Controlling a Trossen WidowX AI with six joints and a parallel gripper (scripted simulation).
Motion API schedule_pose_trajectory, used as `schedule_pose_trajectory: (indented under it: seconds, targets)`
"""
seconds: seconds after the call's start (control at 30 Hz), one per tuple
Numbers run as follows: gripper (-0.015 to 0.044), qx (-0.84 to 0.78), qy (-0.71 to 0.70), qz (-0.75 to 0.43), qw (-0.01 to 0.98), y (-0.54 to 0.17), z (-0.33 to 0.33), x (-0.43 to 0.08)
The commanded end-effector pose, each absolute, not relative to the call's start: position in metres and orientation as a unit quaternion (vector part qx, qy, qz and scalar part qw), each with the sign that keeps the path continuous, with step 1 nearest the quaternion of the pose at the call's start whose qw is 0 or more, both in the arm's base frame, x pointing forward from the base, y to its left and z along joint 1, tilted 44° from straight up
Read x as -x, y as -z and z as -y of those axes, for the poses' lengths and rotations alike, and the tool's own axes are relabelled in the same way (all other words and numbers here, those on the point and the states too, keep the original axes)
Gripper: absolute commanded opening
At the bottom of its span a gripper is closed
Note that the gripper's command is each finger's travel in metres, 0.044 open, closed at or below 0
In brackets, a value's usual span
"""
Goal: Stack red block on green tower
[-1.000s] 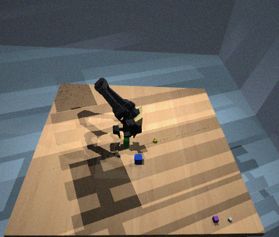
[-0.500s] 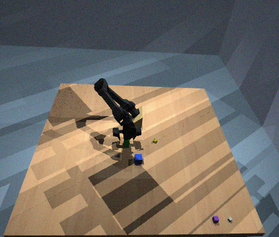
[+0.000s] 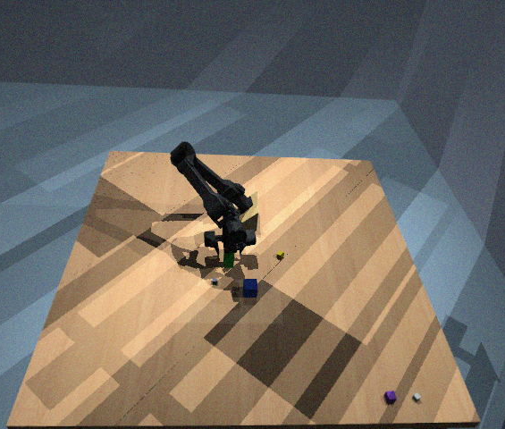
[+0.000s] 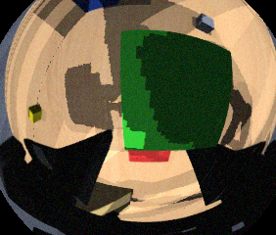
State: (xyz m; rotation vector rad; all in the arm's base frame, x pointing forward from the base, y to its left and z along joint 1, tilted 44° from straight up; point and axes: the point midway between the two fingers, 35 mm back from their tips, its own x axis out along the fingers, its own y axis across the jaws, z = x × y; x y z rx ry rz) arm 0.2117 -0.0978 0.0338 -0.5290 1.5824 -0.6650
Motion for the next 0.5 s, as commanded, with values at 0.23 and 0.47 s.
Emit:
schedule_pose_trajectory:
  seconds: [0.23, 0.47]
  targets:
    - [0.0145, 0.233, 0.289, -0.69, 0.622, -0.0338, 0.098, -0.2114]
    - [0.0078, 0.233, 0.289, -0.69, 0.622, -0.0344, 0.0975, -0.2116]
